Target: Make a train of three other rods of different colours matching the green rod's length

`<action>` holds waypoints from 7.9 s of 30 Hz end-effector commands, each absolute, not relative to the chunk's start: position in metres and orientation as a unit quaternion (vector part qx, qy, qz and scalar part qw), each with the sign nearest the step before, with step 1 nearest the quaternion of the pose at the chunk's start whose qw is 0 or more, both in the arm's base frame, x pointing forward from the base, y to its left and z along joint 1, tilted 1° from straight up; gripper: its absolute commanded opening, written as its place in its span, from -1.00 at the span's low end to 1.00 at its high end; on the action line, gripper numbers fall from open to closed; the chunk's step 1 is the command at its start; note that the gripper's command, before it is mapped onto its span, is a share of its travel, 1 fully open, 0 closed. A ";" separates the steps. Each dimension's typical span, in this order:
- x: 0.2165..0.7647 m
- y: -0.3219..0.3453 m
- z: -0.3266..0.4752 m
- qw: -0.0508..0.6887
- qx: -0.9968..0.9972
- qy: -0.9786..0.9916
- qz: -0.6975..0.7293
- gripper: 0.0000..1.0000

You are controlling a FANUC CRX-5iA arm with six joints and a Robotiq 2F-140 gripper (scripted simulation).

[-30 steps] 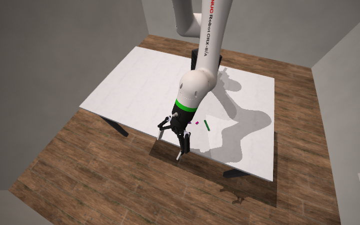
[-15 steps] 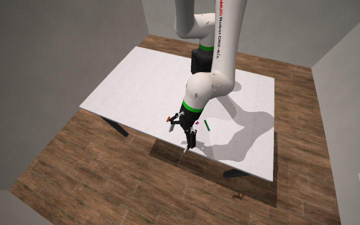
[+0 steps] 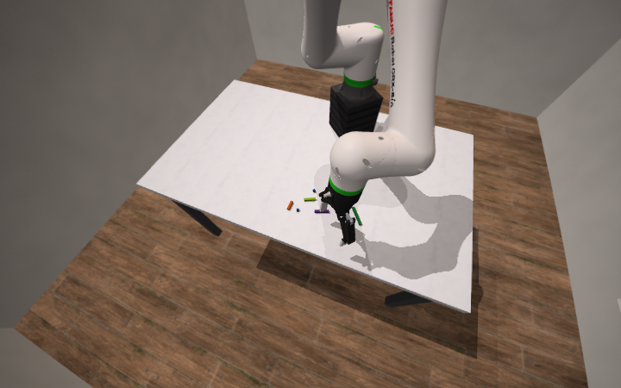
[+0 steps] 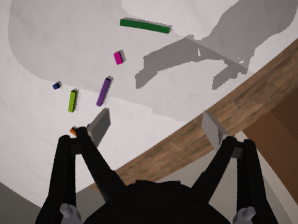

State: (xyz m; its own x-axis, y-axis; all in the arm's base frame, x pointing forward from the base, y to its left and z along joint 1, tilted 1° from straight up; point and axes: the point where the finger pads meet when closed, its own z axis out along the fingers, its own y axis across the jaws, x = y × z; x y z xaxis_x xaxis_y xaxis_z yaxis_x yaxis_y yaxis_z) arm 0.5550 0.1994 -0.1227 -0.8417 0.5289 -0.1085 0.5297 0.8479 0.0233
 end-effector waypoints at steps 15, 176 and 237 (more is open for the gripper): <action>0.528 0.208 -0.130 0.007 0.294 0.956 -0.002 1.00; 0.529 0.209 -0.131 0.003 -0.468 0.884 -0.007 1.00; 0.510 0.167 -0.123 0.003 -0.494 0.870 -0.007 1.00</action>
State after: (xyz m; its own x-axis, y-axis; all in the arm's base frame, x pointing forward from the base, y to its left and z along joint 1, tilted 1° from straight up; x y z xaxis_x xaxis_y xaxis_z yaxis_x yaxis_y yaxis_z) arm 0.5247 0.1988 -0.1285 -0.5515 -0.8342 0.0006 -0.8341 0.5514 -0.0149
